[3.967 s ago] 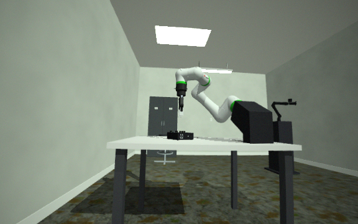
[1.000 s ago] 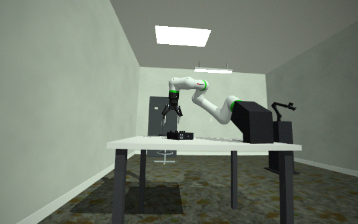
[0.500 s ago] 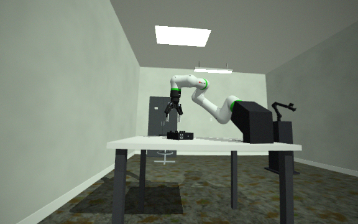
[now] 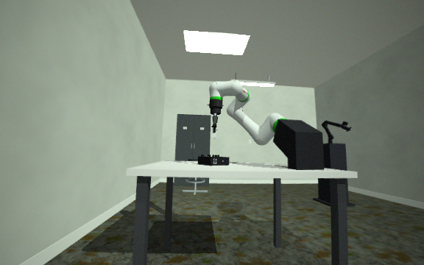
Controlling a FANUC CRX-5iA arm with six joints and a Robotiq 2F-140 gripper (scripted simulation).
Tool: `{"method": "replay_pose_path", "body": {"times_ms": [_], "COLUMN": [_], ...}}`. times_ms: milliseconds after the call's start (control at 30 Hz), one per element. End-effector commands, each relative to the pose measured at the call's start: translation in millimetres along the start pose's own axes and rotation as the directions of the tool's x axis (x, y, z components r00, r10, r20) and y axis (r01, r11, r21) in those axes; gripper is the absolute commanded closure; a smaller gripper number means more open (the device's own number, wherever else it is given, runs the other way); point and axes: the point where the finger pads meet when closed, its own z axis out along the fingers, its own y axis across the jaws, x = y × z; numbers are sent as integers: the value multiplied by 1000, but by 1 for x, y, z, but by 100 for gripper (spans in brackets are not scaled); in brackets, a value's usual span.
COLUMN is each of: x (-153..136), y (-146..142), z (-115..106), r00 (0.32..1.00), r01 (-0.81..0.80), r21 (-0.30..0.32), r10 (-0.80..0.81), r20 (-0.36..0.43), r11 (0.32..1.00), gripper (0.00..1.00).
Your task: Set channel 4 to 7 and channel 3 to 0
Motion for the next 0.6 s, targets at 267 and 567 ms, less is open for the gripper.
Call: {"method": "replay_pose_path", "body": {"times_ms": [267, 567], "x": [-1, -1], "y": [1, 1], "z": [-3, -2], "r00": [996, 1000], "r01": [88, 9], "r21": [-18, -15], "r10": [-89, -9], "r20": [-26, -27], "r11": [996, 1000], "gripper": [0, 0]}}
